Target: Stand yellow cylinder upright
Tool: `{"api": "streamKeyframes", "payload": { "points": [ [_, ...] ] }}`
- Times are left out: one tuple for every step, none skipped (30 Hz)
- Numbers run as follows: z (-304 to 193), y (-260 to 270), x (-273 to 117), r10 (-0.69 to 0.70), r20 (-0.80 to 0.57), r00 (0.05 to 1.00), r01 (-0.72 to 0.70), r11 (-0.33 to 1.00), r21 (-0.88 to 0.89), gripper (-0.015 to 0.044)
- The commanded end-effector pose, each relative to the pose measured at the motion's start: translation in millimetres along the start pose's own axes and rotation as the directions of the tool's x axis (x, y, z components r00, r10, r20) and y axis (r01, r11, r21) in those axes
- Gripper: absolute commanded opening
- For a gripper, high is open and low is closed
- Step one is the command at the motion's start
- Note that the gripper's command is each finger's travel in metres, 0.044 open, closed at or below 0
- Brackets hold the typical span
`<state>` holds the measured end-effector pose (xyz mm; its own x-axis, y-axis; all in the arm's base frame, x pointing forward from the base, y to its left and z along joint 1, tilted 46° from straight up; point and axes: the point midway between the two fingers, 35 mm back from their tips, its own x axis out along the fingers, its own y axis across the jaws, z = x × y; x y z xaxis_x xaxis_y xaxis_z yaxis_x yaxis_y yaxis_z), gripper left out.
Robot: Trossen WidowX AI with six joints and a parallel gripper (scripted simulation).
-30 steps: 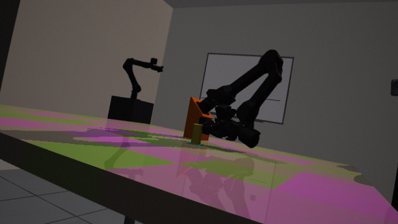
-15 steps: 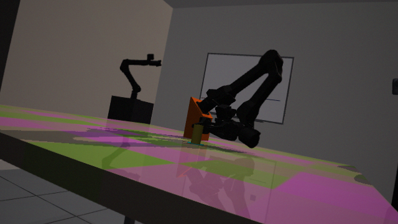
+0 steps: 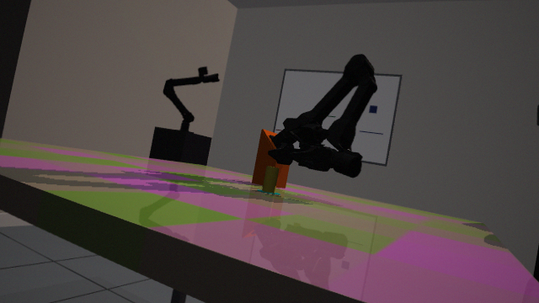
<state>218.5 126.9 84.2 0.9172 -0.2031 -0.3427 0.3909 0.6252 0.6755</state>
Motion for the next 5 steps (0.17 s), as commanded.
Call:
{"api": "streamKeyframes", "payload": {
  "points": [
    [12.0,-4.0,-0.4,-0.005,0.000,1.000,0.005,1.000,-0.010,0.0400],
    [15.3,-4.2,-0.7,-0.004,0.000,1.000,0.004,1.000,-0.010,0.0400],
    [18.6,-4.5,-1.0,-0.003,0.001,1.000,0.003,1.000,-0.009,0.0400],
    [21.8,-4.8,-1.3,-0.002,0.001,1.000,0.002,1.000,-0.009,0.0400],
    [25.0,-5.2,-1.7,-0.001,0.002,1.000,0.001,1.000,-0.009,0.0400]
  ]
}}
